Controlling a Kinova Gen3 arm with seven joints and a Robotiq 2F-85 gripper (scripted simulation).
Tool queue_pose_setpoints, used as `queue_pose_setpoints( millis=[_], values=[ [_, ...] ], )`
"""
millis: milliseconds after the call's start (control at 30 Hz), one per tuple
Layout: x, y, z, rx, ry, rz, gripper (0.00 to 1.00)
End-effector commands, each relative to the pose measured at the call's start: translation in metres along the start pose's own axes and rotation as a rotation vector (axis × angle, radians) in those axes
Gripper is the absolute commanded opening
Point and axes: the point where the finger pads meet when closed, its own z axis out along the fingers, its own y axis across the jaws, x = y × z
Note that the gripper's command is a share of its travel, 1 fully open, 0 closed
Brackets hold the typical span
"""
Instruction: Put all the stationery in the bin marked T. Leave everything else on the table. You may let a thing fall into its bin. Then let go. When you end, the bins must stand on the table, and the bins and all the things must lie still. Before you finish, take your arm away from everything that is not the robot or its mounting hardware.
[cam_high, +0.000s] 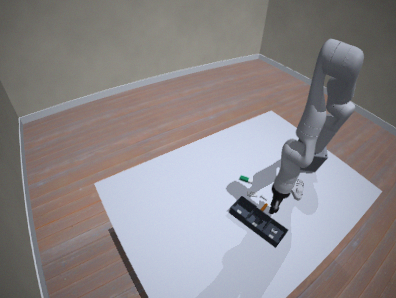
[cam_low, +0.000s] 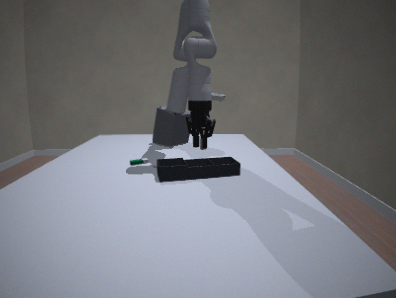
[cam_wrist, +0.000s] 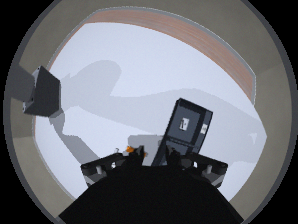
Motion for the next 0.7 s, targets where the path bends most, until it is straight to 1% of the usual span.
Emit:
queue_pose_setpoints(
  millis=[0, 467, 533, 667],
  values=[
    [-0.025, -0.017, -0.002, -0.001, -0.003, 0.044, 0.38],
    [-0.096, -0.110, -0.005, 0.000, -0.003, 0.044, 0.38],
    [-0.096, -0.110, -0.005, 0.000, -0.003, 0.044, 0.38],
    [-0.116, -0.136, -0.005, 0.000, -0.003, 0.044, 0.38]
  ],
)
